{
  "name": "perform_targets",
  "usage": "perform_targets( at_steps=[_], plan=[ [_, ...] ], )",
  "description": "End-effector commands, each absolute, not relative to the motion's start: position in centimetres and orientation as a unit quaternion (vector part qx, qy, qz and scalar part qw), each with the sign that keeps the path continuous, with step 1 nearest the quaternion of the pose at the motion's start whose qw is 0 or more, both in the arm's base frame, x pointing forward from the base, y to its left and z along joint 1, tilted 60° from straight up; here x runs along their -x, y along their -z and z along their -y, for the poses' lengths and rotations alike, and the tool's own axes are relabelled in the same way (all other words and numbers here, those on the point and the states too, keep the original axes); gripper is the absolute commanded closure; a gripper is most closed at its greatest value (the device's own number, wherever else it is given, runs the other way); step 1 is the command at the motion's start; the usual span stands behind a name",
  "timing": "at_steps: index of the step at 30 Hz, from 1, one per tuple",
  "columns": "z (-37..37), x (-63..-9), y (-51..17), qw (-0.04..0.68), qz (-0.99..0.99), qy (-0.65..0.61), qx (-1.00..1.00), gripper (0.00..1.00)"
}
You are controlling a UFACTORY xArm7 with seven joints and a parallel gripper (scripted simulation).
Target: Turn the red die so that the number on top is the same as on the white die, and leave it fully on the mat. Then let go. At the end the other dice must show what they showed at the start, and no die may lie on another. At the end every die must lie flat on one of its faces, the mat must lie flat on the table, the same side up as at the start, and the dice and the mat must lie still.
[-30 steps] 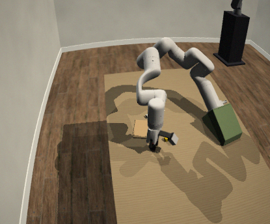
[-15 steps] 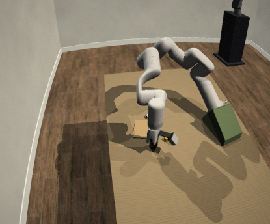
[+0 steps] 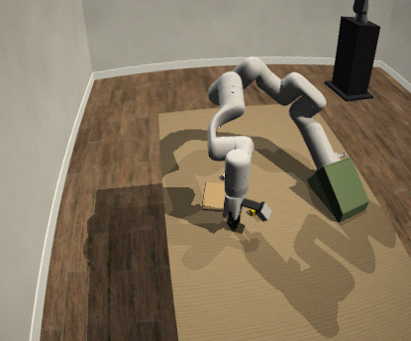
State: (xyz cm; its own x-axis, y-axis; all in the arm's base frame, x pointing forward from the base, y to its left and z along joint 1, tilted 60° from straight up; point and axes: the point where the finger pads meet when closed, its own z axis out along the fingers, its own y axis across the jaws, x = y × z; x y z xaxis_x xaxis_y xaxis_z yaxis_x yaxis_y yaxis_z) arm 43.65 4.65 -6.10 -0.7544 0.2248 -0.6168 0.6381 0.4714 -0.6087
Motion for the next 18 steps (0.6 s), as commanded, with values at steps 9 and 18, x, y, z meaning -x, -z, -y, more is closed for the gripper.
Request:
perform_targets(
  at_steps=[9, 18],
  plan=[
    [-5.8, -43.5, 5.5, 0.234, -0.826, 0.441, -0.261, 0.85],
    [-11.2, -42.5, 2.4, 0.234, -0.826, 0.441, -0.261, 0.85]
  ],
)
